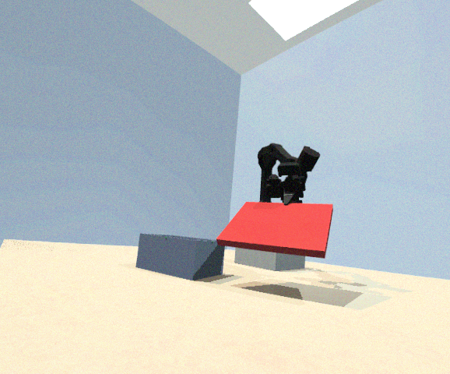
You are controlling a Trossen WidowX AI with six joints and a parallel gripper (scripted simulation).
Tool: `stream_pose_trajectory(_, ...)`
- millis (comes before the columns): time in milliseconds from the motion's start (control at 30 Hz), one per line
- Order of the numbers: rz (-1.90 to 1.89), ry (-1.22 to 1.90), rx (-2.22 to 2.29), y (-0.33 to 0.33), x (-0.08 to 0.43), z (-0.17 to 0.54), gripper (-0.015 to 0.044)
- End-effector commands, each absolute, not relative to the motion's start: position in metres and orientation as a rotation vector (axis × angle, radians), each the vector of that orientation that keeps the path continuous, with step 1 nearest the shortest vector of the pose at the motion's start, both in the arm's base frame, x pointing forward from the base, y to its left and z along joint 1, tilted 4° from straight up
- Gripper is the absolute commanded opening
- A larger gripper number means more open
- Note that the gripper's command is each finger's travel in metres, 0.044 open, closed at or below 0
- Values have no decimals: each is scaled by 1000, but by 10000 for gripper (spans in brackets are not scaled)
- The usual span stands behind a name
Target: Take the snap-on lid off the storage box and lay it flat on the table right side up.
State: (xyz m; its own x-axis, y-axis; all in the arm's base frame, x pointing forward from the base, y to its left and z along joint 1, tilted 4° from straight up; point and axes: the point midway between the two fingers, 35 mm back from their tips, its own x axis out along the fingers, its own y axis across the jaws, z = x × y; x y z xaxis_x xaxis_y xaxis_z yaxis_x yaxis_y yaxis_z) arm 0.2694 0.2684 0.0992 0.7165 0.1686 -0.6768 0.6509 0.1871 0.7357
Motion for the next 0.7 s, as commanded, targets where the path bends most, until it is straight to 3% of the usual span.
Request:
stream_pose_trajectory(0, -389, 736, 1376, 268, 270, 97, 0)
stream_pose_trajectory(667, -389, 736, 1376, 267, 269, 81, 0)
